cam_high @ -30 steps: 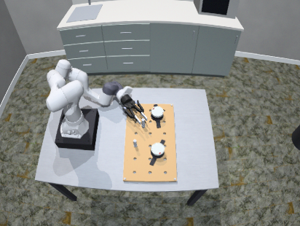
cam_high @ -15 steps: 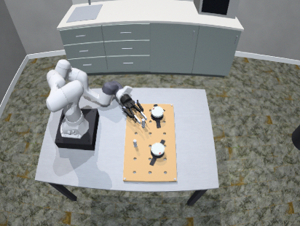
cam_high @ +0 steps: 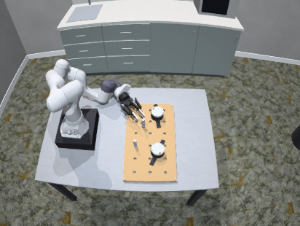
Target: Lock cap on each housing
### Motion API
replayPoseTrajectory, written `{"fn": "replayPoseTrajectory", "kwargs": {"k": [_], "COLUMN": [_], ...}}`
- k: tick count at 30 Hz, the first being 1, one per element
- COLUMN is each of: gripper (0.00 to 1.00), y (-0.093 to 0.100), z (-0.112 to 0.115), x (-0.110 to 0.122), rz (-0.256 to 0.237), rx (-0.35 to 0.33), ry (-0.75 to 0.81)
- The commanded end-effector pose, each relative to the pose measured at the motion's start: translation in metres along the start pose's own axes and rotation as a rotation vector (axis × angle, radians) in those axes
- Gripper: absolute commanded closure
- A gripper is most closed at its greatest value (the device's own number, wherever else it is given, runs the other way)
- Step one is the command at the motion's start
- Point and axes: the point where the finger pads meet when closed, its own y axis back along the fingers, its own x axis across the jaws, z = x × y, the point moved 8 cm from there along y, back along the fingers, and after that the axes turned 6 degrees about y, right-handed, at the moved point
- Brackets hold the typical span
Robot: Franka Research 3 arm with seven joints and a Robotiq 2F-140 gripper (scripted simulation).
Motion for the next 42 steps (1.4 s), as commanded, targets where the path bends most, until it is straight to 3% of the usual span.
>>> {"fn": "replayPoseTrajectory", "kwargs": {"k": [1,14,42], "gripper": [0.64,0.64,0.64], "y": [0.005,0.017,0.017], "z": [-0.002,-0.002,-0.009], "x": [0.002,0.002,0.003], "rz": [0.011,0.011,0.011], "rx": [0.007,0.007,0.007], "ry": [-0.004,-0.004,-0.004]}}
